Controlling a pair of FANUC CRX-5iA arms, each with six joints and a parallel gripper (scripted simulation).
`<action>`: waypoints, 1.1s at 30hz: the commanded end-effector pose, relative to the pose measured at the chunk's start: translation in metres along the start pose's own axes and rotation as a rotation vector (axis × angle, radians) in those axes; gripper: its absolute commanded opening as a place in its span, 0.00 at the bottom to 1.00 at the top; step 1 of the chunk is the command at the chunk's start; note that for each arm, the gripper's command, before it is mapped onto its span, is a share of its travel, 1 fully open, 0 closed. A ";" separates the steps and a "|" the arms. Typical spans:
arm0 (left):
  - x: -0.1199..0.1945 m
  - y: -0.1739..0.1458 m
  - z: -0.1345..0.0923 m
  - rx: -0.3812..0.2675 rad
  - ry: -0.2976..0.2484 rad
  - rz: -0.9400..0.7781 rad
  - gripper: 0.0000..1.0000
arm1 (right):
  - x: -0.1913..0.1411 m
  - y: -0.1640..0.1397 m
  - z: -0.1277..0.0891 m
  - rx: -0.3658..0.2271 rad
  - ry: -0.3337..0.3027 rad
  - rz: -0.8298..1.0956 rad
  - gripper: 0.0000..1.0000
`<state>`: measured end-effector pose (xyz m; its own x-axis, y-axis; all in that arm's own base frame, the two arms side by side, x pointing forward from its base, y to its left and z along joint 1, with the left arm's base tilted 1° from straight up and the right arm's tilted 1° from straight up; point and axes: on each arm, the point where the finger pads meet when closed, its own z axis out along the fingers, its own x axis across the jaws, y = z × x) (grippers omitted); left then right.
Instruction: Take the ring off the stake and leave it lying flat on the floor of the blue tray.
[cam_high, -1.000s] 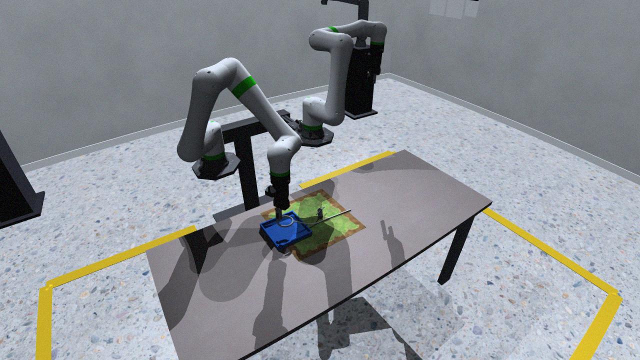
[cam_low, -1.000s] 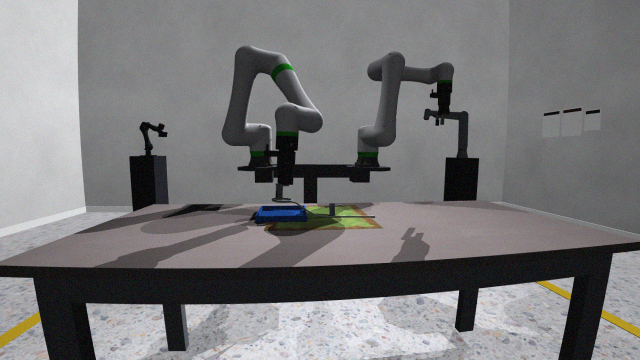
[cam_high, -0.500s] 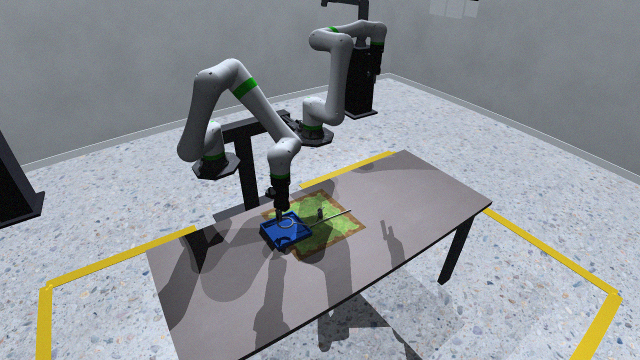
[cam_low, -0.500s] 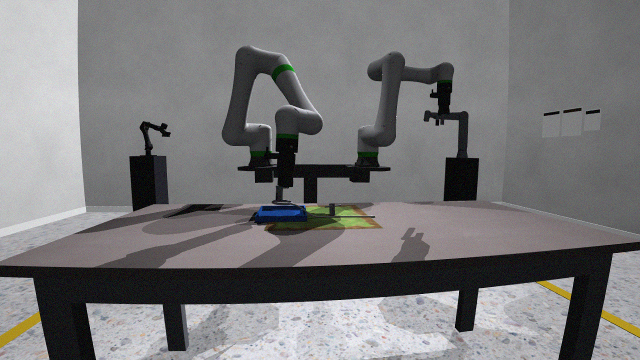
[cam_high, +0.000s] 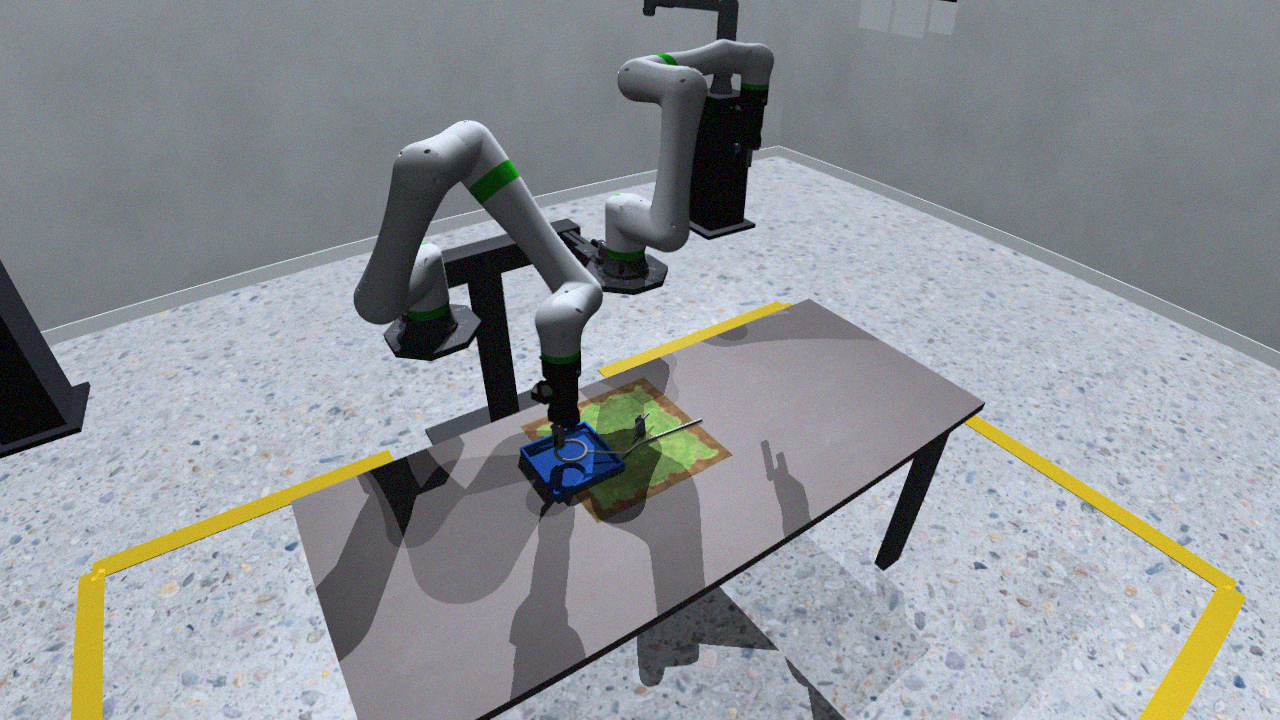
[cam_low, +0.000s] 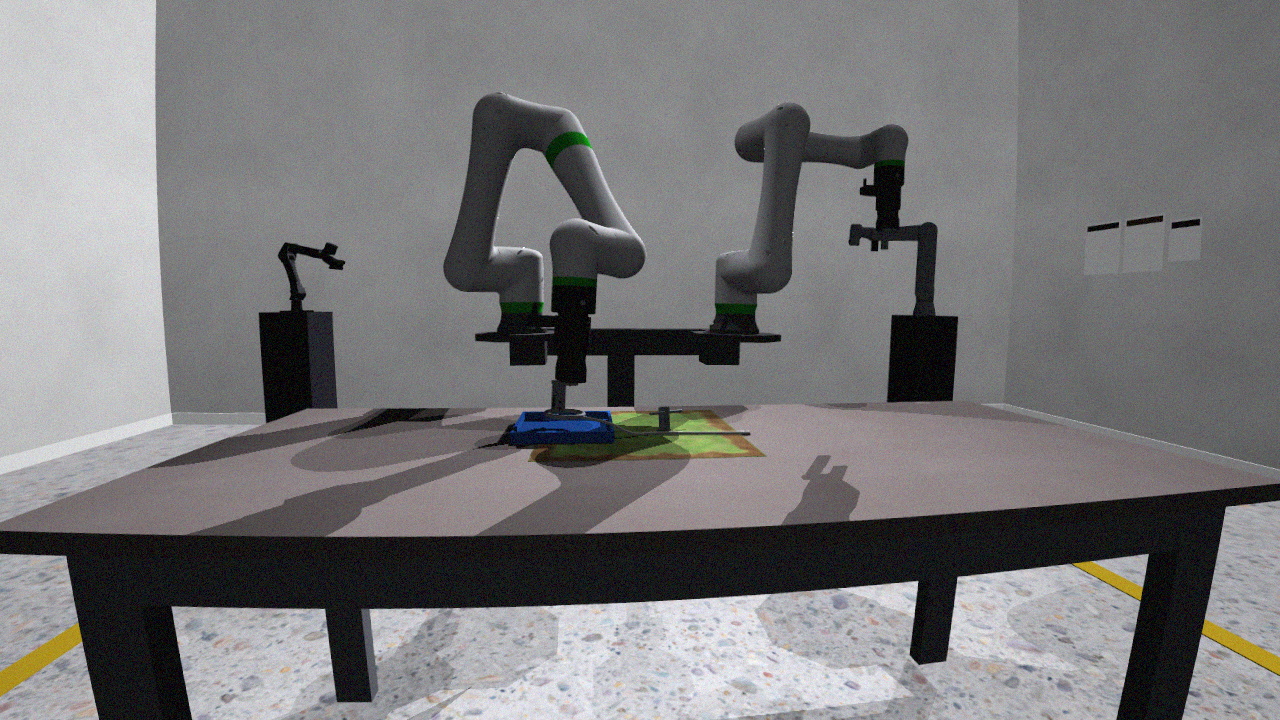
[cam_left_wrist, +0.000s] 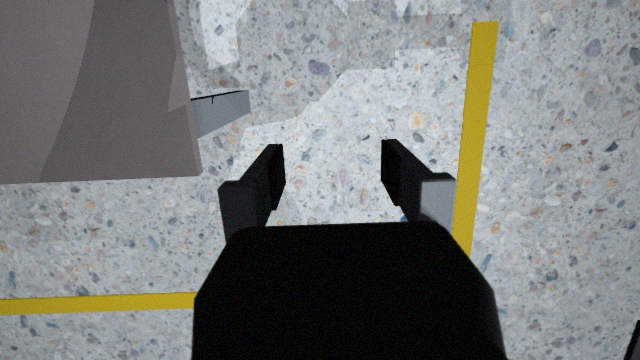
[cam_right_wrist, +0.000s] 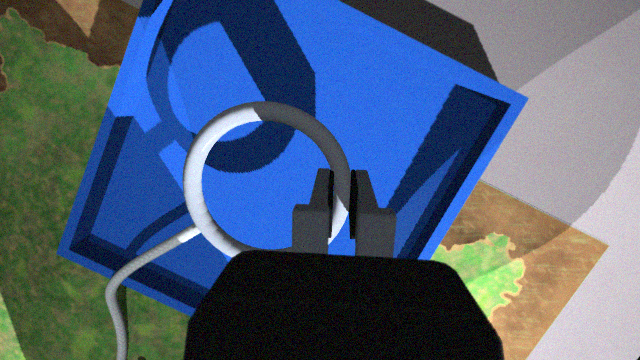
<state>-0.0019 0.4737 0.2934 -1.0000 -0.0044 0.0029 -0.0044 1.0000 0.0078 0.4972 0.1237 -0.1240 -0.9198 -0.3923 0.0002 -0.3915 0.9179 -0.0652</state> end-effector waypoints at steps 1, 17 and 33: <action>0.000 0.000 -0.001 -0.002 0.000 0.000 1.00 | -0.001 0.000 0.005 0.000 -0.002 0.000 0.00; 0.000 0.000 -0.001 -0.002 0.000 0.000 1.00 | -0.001 0.001 0.018 0.000 -0.002 0.000 0.00; 0.000 0.000 -0.001 -0.002 0.000 0.000 1.00 | -0.001 0.001 0.020 0.000 -0.002 0.000 0.00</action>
<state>-0.0019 0.4737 0.2934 -1.0000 -0.0044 0.0029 -0.0044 1.0000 0.0078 0.4973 0.1234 -0.1448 -0.9198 -0.3923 0.0001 -0.3915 0.9179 -0.0652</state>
